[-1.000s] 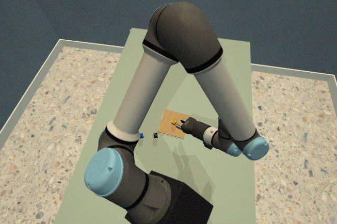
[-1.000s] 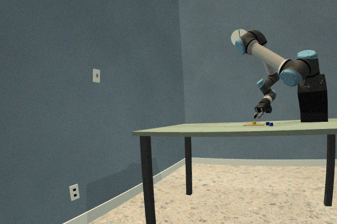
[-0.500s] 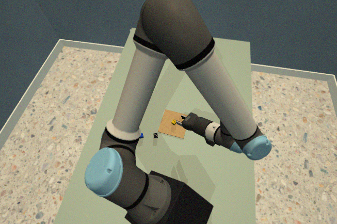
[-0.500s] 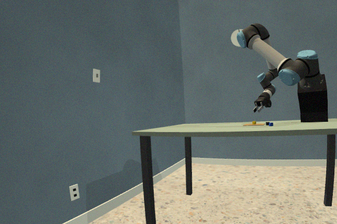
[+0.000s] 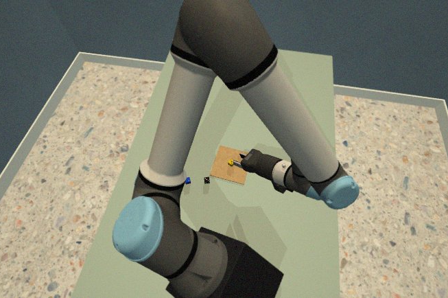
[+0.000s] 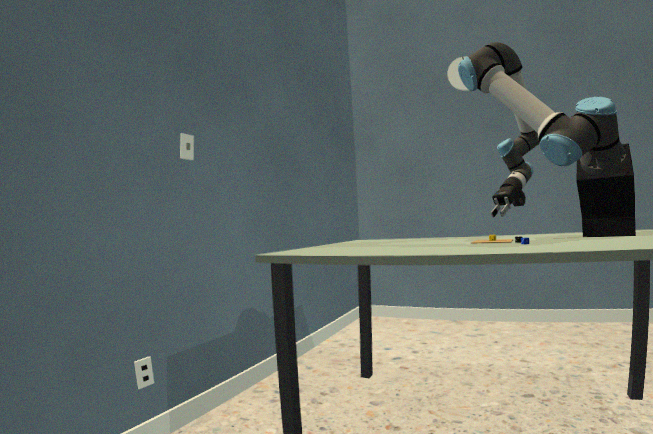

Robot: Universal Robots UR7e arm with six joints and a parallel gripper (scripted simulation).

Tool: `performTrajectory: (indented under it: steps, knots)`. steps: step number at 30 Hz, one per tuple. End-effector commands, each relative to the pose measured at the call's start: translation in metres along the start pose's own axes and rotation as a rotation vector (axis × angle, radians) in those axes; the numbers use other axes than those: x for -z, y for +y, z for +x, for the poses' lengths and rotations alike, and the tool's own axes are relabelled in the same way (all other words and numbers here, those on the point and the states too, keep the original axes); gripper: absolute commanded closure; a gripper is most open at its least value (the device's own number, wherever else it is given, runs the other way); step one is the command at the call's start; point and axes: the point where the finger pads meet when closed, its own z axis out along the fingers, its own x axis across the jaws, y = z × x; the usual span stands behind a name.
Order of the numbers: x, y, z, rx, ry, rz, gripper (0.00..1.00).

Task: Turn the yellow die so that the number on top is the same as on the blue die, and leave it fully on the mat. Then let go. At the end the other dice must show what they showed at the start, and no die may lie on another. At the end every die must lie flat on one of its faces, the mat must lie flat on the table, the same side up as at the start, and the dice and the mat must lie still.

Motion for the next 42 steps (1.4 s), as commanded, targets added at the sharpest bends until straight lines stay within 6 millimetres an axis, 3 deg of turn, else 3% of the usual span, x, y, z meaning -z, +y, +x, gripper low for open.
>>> performTrajectory:
  steps: [1,21,31,42]
  knots:
    - [-0.003,0.001,0.004,-0.010,0.039,0.048,0.30]
    - [-0.012,0.002,0.022,-0.071,0.216,0.449,0.30]
    - [-0.013,0.007,0.020,-0.079,0.219,0.622,0.30]
    - [-0.017,0.028,0.010,-0.060,0.135,0.883,0.30]
